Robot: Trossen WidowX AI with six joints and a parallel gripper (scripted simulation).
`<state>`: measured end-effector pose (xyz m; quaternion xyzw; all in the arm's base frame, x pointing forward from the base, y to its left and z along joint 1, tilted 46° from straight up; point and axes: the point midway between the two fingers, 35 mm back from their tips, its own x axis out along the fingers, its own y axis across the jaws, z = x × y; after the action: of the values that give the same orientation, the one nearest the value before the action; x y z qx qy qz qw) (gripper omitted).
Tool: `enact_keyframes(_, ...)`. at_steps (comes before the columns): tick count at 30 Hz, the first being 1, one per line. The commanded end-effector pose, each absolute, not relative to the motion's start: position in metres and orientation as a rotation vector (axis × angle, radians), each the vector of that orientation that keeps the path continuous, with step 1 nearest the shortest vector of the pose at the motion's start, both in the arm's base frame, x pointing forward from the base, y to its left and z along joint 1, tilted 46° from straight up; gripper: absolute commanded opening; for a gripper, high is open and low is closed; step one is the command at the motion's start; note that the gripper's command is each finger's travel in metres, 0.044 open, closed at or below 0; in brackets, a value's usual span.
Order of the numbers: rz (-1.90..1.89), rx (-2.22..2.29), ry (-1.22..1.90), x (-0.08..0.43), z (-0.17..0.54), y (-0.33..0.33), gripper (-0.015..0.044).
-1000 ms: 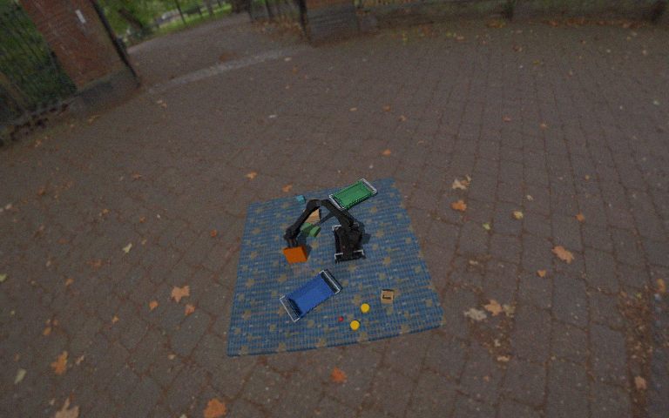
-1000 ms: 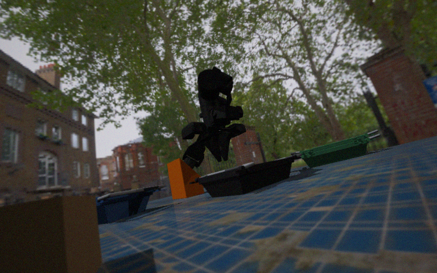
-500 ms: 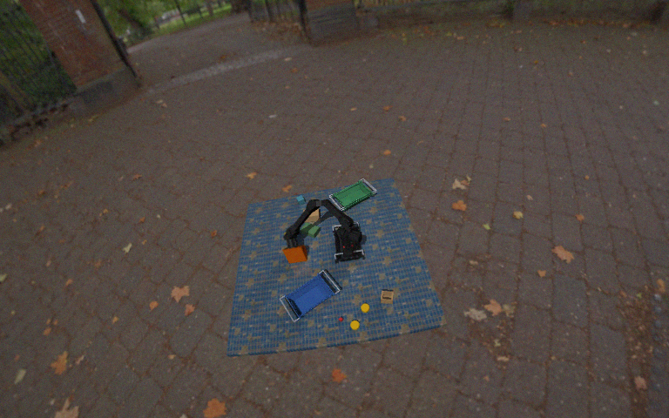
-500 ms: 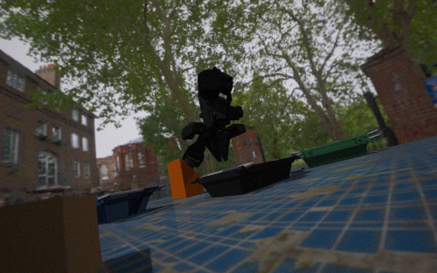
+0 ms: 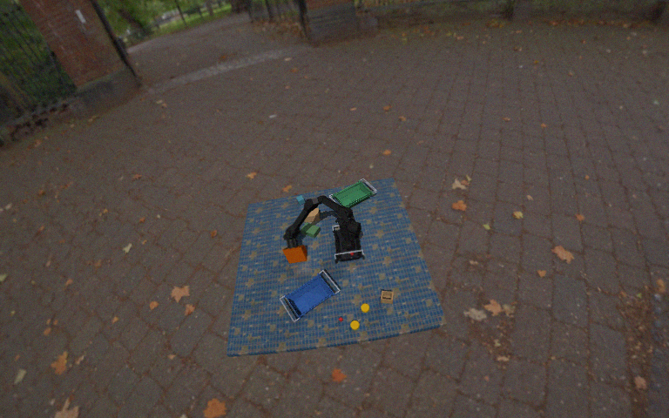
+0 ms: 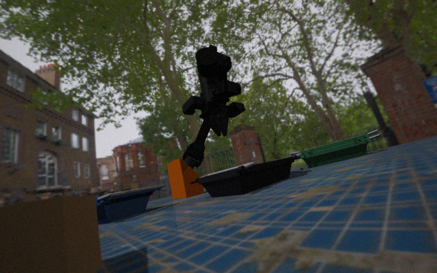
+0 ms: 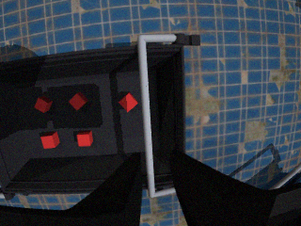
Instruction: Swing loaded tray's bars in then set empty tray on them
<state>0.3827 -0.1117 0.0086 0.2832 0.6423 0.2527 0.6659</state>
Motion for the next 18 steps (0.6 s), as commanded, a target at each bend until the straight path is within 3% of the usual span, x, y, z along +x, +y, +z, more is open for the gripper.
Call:
enact_keyframes(1,0.594,0.62,1.474,0.395,0.038,-0.049,0.0082)
enact_keyframes(12,0.619,0.63,1.462,0.377,0.136,0.092,0.0082)
enact_keyframes(18,0.628,0.635,1.461,0.373,0.142,0.1,0.0082)
